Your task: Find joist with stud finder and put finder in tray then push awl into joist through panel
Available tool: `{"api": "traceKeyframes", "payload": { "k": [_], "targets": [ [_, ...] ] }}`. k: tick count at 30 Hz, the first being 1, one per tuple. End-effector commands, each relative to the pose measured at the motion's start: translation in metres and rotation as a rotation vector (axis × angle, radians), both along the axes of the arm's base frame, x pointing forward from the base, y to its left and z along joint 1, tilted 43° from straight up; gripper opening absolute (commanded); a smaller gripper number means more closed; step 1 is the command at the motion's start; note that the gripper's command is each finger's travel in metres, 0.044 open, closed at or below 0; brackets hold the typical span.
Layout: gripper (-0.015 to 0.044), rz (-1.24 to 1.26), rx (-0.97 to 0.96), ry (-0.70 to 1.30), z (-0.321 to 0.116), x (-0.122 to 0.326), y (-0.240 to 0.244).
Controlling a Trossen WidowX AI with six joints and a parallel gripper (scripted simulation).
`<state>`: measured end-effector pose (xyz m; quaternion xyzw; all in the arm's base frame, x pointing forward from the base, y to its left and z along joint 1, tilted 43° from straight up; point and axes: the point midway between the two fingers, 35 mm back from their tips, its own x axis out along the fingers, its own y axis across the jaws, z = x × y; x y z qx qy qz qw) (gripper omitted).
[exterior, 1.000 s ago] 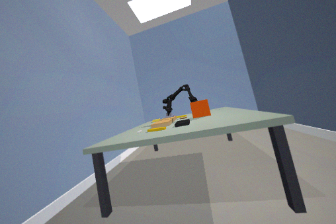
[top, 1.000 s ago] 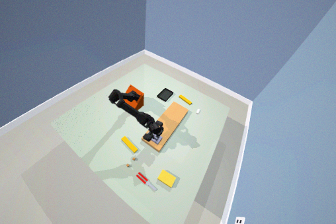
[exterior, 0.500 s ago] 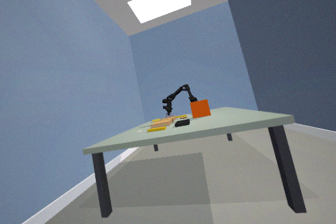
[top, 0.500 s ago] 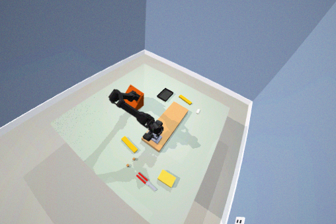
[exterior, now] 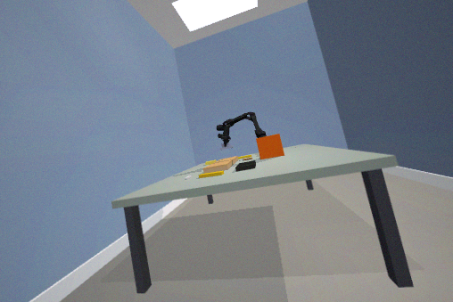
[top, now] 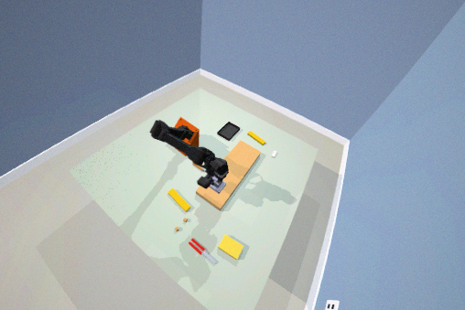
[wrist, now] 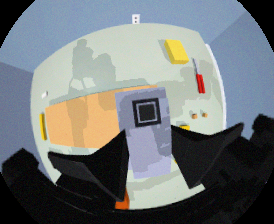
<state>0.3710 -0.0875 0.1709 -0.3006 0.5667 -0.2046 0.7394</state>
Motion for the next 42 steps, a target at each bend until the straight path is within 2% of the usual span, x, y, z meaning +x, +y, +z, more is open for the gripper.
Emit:
{"api": "traceKeyframes", "payload": {
  "k": [1, 13, 22, 32, 42],
  "targets": [
    [0.0000, 0.002, -0.001, -0.005, 0.006, 0.000, 0.005],
    [0.0000, 0.222, 0.060, 0.137, -0.053, 0.020, 0.085],
    [0.0000, 0.407, 0.097, 0.272, -0.106, 0.017, 0.157],
    [0.0000, 0.601, 0.120, 0.428, -0.164, -0.010, 0.230],
    [0.0000, 0.781, 0.122, 0.593, -0.221, -0.057, 0.291]
  ]
}}
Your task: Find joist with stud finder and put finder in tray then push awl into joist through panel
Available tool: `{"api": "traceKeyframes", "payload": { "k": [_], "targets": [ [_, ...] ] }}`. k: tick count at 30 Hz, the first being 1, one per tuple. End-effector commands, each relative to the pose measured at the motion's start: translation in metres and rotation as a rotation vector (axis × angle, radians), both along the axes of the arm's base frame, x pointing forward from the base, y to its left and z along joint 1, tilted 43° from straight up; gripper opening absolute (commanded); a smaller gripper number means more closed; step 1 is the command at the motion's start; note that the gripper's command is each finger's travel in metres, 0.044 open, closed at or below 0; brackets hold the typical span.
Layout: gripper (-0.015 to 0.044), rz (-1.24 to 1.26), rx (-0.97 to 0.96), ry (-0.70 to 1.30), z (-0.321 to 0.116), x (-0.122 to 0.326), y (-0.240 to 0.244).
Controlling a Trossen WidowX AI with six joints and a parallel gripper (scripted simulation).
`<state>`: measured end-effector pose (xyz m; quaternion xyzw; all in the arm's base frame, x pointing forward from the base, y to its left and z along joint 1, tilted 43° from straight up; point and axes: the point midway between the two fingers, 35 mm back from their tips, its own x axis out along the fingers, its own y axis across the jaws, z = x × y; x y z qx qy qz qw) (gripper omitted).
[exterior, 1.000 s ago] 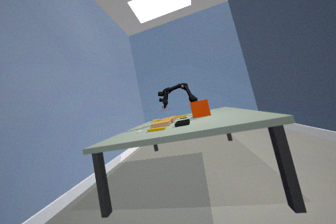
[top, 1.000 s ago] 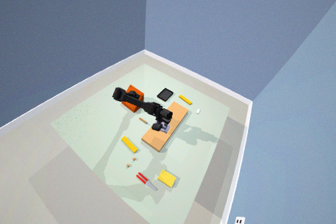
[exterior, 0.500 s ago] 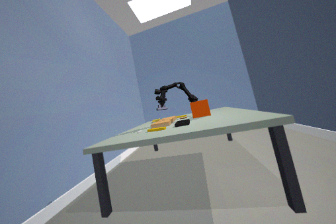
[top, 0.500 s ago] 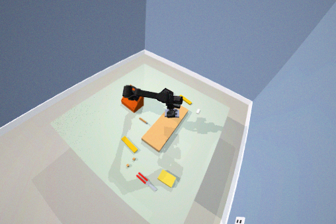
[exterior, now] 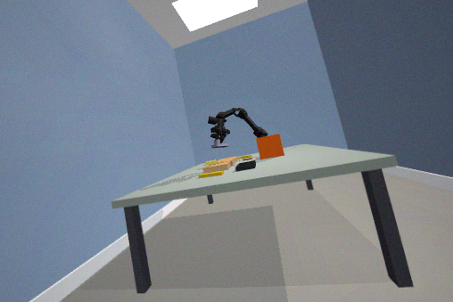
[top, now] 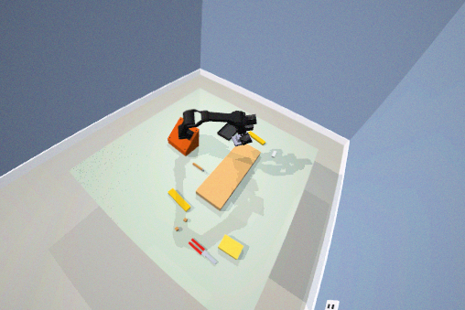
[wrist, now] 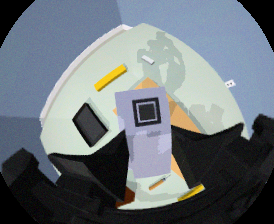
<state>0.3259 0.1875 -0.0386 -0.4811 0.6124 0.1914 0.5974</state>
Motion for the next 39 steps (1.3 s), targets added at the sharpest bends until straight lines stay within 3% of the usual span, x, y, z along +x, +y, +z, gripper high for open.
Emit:
{"api": "traceKeyframes", "payload": {
  "k": [1, 14, 26, 39],
  "targets": [
    [0.0000, 0.070, 0.004, 0.046, -0.017, -0.018, 0.021],
    [0.0000, 0.300, -0.039, 0.239, -0.086, -0.102, 0.070],
    [0.0000, 0.491, -0.112, 0.407, -0.143, -0.188, 0.081],
    [0.0000, 0.501, -0.117, 0.415, -0.165, -0.191, 0.066]
  ]
}}
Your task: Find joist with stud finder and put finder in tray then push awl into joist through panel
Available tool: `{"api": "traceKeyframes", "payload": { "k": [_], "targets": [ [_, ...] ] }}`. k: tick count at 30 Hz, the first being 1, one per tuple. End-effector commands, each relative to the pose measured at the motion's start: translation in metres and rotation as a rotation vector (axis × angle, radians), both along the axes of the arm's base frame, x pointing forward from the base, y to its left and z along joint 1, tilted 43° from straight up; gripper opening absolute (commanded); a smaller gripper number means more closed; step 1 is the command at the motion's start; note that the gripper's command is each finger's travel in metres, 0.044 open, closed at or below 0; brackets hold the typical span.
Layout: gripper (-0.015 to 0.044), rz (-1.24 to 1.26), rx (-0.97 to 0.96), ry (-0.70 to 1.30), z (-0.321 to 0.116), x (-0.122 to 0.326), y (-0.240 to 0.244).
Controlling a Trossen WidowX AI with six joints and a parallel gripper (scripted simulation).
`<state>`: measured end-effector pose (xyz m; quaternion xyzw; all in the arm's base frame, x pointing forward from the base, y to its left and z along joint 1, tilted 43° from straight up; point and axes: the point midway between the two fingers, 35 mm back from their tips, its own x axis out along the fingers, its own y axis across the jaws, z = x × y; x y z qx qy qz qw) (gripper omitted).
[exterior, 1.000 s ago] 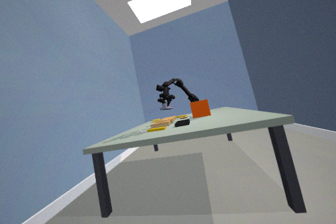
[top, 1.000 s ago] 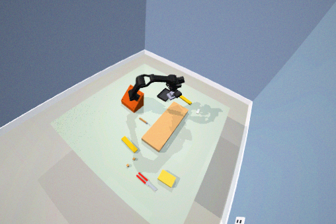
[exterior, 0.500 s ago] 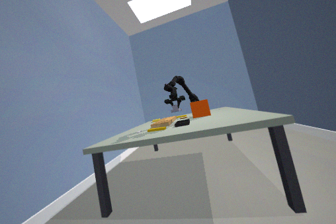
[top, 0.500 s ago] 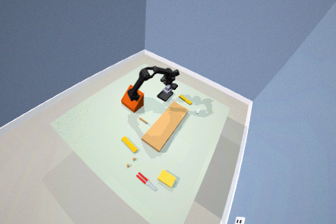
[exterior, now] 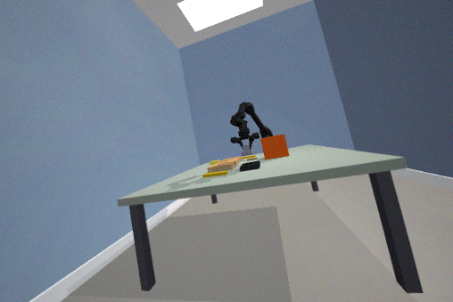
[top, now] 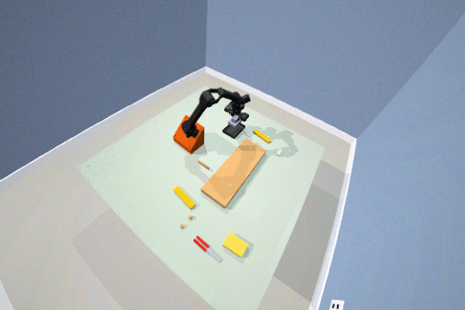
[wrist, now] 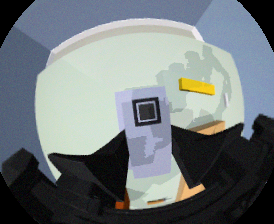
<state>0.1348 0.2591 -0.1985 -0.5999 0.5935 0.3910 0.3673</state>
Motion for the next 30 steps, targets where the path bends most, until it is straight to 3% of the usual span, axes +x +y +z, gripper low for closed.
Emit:
{"api": "traceKeyframes", "payload": {
  "k": [1, 30],
  "targets": [
    [0.0000, 0.003, -0.003, 0.001, -0.008, 0.000, -0.007],
    [0.0000, 0.003, -0.005, 0.000, -0.055, 0.000, -0.052]
  ]
}}
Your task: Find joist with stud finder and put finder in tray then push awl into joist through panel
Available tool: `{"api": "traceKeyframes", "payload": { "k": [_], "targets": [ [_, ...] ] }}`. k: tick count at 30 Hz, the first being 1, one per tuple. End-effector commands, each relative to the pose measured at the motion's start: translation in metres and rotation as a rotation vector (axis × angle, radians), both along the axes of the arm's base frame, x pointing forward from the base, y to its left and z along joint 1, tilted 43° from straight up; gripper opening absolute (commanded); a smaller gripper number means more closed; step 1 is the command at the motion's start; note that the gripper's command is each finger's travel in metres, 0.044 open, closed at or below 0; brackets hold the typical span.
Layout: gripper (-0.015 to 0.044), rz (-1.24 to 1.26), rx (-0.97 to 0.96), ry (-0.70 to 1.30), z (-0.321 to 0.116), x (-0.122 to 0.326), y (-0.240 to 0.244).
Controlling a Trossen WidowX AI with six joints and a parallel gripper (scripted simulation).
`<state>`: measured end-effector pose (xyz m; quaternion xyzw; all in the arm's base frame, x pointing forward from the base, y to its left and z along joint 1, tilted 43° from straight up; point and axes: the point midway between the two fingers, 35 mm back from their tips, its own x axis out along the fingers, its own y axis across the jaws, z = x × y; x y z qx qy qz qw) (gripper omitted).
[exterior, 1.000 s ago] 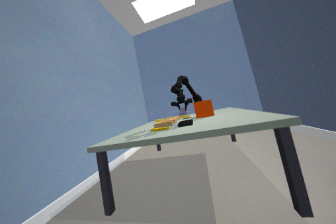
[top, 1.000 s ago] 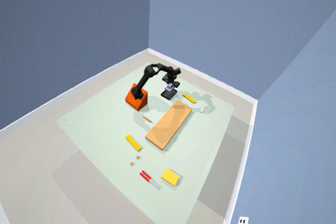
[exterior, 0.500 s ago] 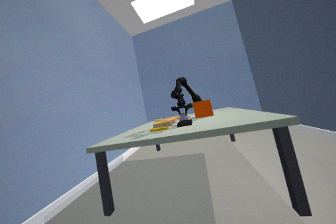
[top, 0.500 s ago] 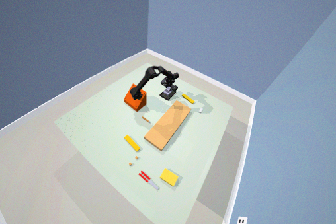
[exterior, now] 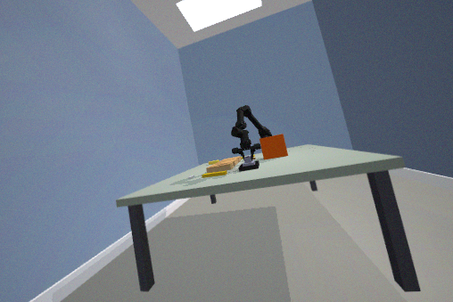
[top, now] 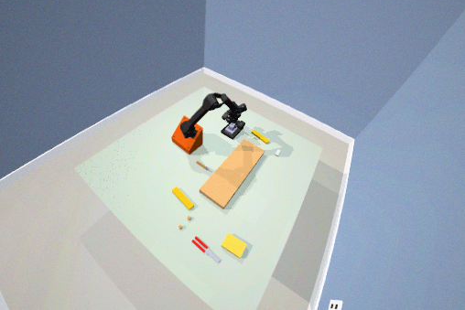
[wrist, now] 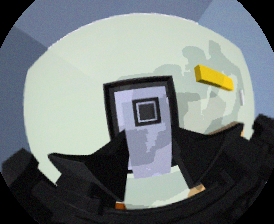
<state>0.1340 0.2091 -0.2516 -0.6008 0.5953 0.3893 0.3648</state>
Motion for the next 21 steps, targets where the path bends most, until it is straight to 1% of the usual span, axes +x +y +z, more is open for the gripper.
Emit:
{"api": "traceKeyframes", "payload": {
  "k": [1, 7, 19, 21],
  "targets": [
    [0.0000, 0.003, 0.002, -0.002, -0.0034, 0.0005, -0.0032],
    [0.0000, 0.003, 0.002, -0.002, -0.0083, 0.0003, -0.0079],
    [0.0315, 0.000, -0.003, 0.001, -0.0073, -0.0005, -0.0076],
    [0.0368, 0.000, -0.002, 0.001, -0.0016, 0.0002, -0.0010]
  ]
}}
